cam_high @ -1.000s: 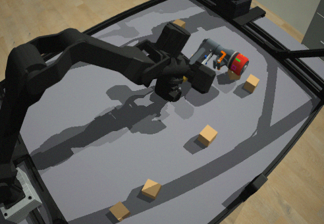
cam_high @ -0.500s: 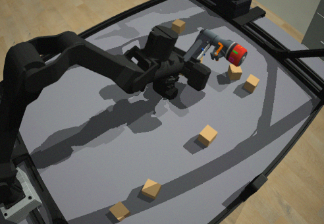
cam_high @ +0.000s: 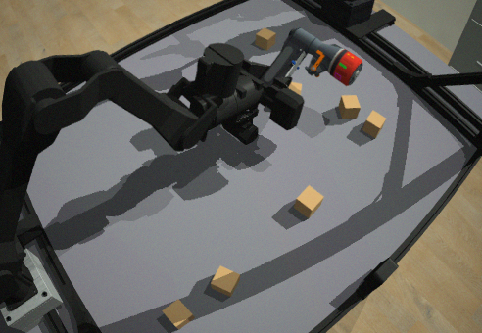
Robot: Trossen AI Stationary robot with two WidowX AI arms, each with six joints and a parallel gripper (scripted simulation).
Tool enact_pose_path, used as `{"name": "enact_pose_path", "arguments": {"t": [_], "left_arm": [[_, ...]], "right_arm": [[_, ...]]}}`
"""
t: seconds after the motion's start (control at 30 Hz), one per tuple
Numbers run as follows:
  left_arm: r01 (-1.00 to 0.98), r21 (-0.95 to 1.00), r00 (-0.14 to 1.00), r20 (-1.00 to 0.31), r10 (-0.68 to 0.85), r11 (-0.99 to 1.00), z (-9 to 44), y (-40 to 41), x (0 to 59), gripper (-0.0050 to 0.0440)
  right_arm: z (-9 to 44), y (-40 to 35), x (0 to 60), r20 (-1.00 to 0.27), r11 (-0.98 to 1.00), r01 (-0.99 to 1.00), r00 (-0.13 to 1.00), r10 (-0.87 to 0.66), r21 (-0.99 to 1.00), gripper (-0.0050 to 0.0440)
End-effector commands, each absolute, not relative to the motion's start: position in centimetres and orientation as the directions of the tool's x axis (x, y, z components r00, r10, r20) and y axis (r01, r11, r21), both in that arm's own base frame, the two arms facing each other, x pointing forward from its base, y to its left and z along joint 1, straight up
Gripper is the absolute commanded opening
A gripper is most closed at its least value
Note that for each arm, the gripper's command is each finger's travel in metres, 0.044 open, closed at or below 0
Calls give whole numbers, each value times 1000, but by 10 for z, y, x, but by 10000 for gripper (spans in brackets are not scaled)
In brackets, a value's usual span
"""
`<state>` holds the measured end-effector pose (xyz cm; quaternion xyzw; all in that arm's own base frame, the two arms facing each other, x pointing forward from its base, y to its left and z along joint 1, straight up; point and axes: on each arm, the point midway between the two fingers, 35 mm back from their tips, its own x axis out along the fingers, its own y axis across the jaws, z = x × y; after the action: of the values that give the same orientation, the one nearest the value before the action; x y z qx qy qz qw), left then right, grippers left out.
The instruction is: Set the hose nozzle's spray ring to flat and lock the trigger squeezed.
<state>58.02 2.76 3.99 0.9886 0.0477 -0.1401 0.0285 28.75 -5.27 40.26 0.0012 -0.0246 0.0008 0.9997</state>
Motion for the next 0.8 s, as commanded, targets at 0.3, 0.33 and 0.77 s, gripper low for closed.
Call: {"name": "enact_pose_path", "arguments": {"t": [0.3,0.33,0.77], "left_arm": [[124,18,988,-100,122,-992,75,41,570,0],[126,15,988,-87,124,-992,77,42,568,0],[140,0,990,0,140,-990,89,48,556,0]], "right_arm": [[403,-53,287,50,1000,0,999,0,0,400],[403,-53,287,50,1000,0,999,0,0,400],[403,-53,287,50,1000,0,999,0,0,400]]}}
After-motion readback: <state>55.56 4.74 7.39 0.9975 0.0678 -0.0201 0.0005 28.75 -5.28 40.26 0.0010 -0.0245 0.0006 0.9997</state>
